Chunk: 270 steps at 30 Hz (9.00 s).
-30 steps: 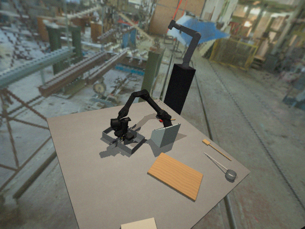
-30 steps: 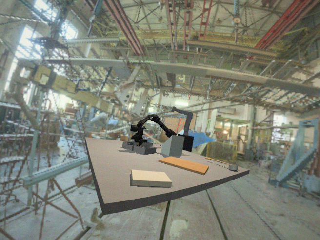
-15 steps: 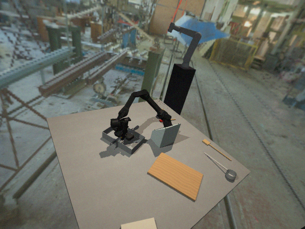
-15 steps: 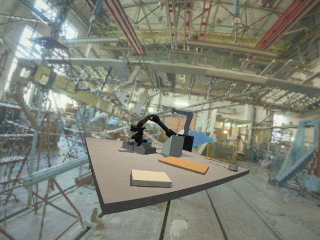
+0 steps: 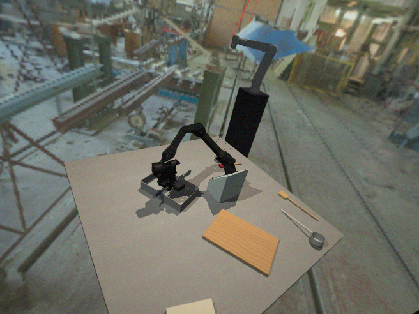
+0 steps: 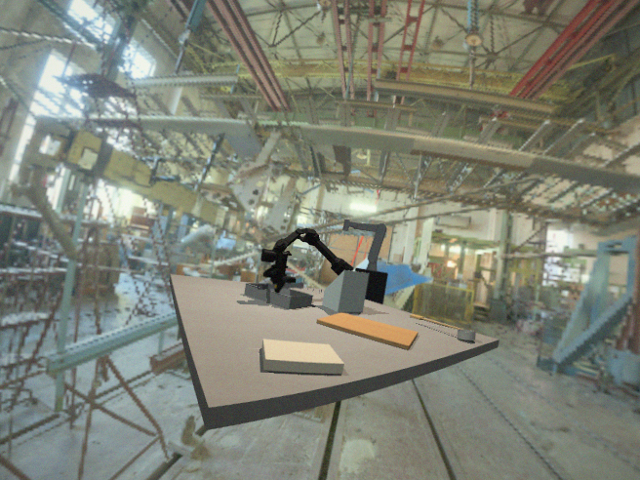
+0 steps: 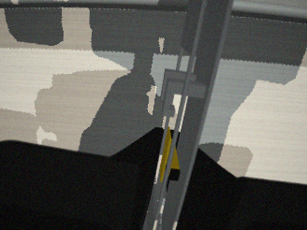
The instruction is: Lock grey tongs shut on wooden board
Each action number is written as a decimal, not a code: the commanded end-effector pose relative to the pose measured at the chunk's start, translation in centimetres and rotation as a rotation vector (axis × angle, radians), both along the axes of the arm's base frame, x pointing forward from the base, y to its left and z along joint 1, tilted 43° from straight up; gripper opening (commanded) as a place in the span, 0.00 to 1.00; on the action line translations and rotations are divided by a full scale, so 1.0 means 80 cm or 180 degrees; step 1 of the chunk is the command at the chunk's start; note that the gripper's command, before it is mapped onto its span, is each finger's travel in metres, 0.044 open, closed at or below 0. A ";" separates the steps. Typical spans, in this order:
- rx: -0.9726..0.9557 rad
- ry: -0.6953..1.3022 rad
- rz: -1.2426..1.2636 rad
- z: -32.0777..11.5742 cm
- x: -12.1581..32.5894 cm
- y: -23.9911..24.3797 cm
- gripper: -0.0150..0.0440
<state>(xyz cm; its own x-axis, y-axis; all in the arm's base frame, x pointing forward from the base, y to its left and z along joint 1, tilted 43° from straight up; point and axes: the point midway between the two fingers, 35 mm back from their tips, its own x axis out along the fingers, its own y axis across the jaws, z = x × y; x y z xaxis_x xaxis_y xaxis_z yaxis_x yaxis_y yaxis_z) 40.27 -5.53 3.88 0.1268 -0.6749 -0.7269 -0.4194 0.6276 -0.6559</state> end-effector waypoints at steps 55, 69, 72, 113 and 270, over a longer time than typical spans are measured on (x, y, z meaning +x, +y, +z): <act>0.0356 -0.1319 -0.1329 -0.122 -0.082 0.345 0.00; 0.0498 -0.1596 -0.1691 -0.169 -0.144 0.401 0.00; 0.0544 -0.1687 -0.1836 -0.186 -0.169 0.418 0.00; 0.0503 -0.1852 -0.3364 -0.296 -0.343 0.463 0.00; 0.0649 -0.2529 -0.2774 -0.349 -0.333 0.427 0.00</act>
